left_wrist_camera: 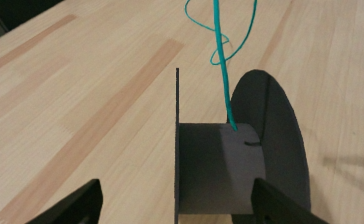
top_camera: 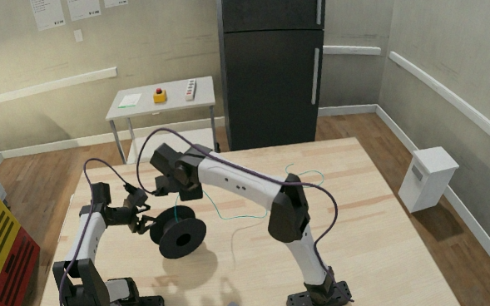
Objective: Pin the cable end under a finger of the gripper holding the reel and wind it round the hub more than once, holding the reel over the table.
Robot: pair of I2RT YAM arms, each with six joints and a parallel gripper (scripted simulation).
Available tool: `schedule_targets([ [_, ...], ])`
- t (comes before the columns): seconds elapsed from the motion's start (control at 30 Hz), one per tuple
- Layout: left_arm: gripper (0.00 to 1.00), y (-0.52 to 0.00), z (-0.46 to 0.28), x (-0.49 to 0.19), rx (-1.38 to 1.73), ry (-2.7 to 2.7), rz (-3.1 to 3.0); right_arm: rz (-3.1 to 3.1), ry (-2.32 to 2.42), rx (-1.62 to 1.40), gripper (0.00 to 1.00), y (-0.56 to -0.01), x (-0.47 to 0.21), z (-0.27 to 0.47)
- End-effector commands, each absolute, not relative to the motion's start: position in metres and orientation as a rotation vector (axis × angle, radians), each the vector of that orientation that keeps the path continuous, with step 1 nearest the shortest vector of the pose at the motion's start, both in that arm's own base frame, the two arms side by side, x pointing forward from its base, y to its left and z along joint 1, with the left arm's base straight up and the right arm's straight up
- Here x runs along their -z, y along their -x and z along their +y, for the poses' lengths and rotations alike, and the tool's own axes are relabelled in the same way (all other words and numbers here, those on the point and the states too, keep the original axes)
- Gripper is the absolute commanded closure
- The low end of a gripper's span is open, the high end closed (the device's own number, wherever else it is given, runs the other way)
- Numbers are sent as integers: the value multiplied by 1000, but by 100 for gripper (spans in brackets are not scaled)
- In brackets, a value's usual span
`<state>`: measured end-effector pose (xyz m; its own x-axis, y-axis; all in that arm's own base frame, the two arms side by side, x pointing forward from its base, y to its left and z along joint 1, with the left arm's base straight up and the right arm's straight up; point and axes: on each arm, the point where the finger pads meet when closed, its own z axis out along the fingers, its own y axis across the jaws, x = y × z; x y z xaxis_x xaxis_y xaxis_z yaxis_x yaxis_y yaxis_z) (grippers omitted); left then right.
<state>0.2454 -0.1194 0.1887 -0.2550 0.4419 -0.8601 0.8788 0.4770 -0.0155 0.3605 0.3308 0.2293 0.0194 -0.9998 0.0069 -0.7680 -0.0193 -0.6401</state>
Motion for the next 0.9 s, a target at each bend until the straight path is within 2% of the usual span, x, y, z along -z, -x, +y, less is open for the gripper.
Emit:
schedule_targets([
  [0.0,25,-246,-118,-193,635,-1105,1848,1816,1822,669,100,-358,-235,330],
  [0.3,25,-244,-122,-193,637,-1108,1850,1815,1837,673,100,-347,-227,352],
  [0.6,25,-251,-118,-200,625,-1103,1845,1811,1829,653,100,-350,-238,337],
  [0.87,25,-250,-118,-200,636,-1107,1847,1807,1865,665,100,-357,-208,354],
])
